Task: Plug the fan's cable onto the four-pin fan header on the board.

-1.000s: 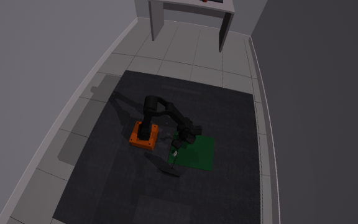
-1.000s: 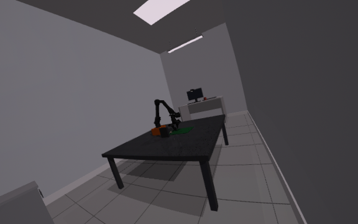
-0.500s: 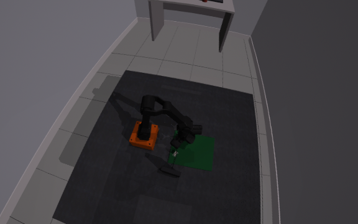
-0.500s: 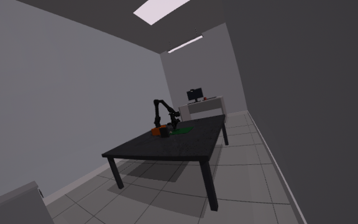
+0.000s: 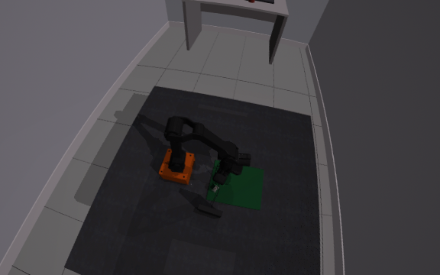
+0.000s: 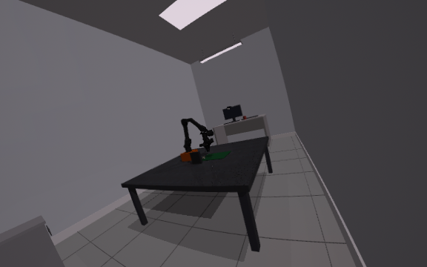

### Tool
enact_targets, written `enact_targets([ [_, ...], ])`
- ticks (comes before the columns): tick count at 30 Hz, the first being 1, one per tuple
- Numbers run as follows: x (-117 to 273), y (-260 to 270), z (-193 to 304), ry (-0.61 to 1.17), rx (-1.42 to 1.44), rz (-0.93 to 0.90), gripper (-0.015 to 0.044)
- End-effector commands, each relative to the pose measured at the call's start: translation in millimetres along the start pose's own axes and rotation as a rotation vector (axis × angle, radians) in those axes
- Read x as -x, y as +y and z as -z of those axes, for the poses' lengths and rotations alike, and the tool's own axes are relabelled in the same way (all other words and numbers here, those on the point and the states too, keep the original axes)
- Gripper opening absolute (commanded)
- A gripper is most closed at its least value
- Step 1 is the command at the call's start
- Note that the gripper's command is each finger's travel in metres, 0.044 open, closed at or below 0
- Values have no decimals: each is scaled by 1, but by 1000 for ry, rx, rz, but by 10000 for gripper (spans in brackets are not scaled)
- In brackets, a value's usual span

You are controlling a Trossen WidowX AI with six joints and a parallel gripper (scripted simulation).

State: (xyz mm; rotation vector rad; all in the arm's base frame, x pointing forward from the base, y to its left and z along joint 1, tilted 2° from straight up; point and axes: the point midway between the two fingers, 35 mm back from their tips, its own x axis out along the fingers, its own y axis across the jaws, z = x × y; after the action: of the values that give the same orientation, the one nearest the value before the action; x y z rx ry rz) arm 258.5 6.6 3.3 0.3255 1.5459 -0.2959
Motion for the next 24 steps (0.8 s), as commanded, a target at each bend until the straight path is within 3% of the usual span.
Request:
enact_targets([
  [1,0,-11,1,7,135,-1,0],
  [24,-1,-67,-1,9,924,2,0],
])
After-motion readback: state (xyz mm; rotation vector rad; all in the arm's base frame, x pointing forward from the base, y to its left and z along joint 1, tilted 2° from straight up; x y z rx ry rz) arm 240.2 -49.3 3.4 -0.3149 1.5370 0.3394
